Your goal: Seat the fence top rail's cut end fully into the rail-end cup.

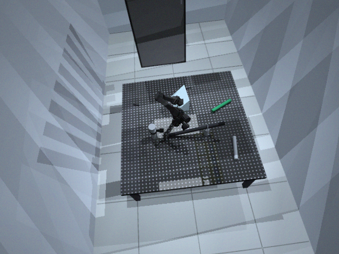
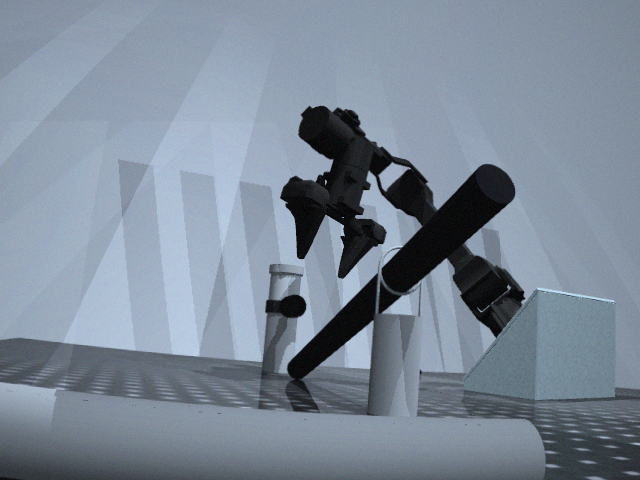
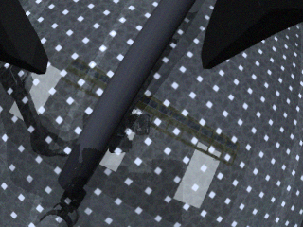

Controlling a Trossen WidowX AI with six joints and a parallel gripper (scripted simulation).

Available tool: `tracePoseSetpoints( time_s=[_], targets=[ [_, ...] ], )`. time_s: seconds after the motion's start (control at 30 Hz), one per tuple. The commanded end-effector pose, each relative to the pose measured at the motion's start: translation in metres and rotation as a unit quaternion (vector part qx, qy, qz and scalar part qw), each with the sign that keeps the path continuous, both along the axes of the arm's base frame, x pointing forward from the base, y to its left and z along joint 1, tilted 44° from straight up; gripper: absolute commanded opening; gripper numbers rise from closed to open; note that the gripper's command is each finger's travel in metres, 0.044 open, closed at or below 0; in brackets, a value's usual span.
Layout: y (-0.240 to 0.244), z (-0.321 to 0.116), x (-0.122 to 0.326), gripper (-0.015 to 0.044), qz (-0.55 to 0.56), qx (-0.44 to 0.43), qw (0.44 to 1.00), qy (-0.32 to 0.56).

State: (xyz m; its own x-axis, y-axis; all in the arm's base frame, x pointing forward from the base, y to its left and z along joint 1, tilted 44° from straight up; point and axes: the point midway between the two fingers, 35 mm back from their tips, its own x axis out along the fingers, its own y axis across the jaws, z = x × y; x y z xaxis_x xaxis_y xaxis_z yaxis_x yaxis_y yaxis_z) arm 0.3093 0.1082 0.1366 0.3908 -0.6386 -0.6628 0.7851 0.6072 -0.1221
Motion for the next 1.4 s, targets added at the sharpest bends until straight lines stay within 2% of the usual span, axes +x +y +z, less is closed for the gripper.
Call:
tracePoseSetpoints(
  time_s=[0.0, 0.53, 0.73, 1.37],
  targets=[
    [-0.010, -0.025, 0.014, 0.0440, -0.245, 0.094, 0.960, -0.102],
    [-0.010, -0.025, 0.014, 0.0440, -0.245, 0.094, 0.960, -0.102],
    [-0.031, -0.049, 0.021, 0.0440, -0.245, 0.093, 0.960, -0.103],
    [-0.049, -0.069, 0.028, 0.0440, -0.245, 0.093, 0.960, -0.103]
  ],
)
